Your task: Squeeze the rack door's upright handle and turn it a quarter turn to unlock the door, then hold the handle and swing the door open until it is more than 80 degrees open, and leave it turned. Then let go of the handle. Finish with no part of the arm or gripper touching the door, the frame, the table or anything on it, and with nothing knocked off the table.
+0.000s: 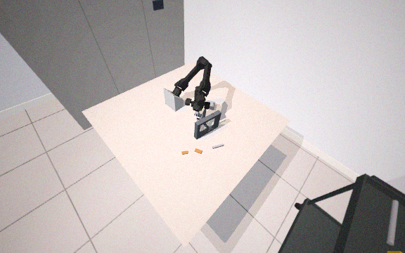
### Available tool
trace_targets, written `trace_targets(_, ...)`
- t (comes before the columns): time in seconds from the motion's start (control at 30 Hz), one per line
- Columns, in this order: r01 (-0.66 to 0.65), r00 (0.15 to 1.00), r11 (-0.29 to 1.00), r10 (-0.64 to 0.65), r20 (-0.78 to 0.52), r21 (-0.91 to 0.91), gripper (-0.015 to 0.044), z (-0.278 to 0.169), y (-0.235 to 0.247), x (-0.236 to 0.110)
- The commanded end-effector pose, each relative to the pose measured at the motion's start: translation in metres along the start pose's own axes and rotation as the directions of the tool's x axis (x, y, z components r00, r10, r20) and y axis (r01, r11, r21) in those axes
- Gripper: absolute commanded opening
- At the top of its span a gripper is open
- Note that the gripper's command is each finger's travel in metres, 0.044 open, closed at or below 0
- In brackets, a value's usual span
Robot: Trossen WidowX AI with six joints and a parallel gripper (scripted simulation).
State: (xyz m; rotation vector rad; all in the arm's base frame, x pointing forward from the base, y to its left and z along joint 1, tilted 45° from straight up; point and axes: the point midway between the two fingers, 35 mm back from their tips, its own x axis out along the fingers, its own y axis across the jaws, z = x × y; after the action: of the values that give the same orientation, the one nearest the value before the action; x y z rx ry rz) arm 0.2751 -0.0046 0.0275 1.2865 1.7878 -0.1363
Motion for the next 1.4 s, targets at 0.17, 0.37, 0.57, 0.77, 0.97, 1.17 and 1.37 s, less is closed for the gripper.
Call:
trace_targets(0.17,0.002,1.000,0.988,-0.001,0.006,-0.153,0.0012,0.006,-0.017,0.001)
trace_targets(0.37,0.003,1.000,0.971,-0.002,0.006,-0.238,0.0012,0.010,-0.029,0.001)
trace_targets(0.57,0.004,1.000,0.947,-0.002,0.007,-0.320,0.0012,0.016,-0.041,0.001)
trace_targets(0.77,0.005,1.000,0.916,-0.003,0.007,-0.400,0.0012,0.023,-0.052,0.001)
trace_targets(0.97,0.006,1.000,0.879,-0.003,0.008,-0.477,0.0012,0.030,-0.062,0.001)
trace_targets(1.17,0.008,1.000,0.835,-0.004,0.009,-0.551,0.0012,0.039,-0.072,0.000)
trace_targets(1.37,0.009,1.000,0.779,-0.004,0.009,-0.627,0.0012,0.049,-0.082,0.000)
